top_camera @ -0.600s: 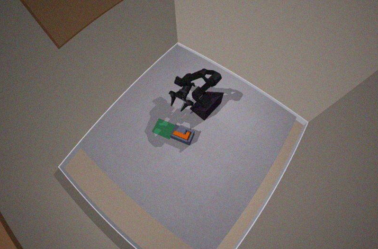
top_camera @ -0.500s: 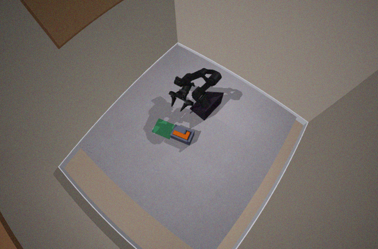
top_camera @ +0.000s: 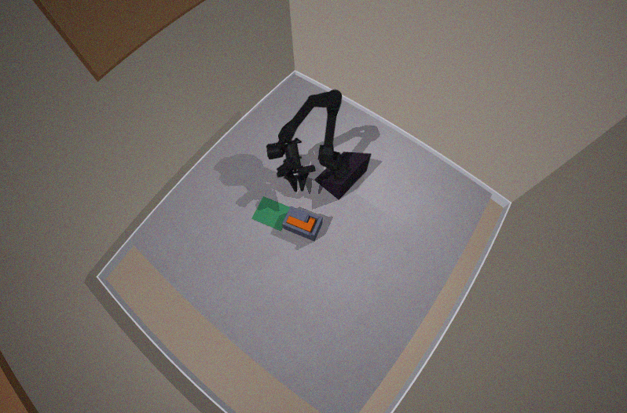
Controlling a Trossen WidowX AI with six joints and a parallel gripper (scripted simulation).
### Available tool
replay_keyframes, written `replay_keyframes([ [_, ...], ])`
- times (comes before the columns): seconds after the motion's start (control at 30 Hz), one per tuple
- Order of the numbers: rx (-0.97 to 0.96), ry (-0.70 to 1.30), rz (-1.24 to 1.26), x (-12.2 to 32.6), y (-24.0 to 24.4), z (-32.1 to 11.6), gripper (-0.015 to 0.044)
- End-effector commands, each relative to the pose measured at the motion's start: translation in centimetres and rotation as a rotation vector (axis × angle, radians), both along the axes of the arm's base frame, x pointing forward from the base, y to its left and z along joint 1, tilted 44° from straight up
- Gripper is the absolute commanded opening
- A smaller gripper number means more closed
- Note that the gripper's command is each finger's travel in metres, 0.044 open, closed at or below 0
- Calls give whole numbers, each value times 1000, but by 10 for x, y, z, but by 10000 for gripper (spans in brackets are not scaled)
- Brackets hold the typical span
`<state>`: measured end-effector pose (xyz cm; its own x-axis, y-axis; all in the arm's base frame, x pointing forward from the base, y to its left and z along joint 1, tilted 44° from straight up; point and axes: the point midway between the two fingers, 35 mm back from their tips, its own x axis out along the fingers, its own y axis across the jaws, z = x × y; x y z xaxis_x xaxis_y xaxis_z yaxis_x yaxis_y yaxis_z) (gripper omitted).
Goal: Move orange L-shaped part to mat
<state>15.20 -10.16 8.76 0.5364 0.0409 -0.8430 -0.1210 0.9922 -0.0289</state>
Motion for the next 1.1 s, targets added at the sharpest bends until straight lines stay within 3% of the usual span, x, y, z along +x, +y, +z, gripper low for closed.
replay_keyframes([
  [0.0,83,159,-20,9,7,-9,180],
  [0.27,88,535,-80,35,32,-32,180],
  [0.53,-188,795,-135,64,66,-55,180],
  [0.73,-449,814,-170,85,95,-71,180],
  [0.93,-750,698,-202,106,137,-87,180],
  [1.07,-783,676,-203,107,142,-89,180],
])
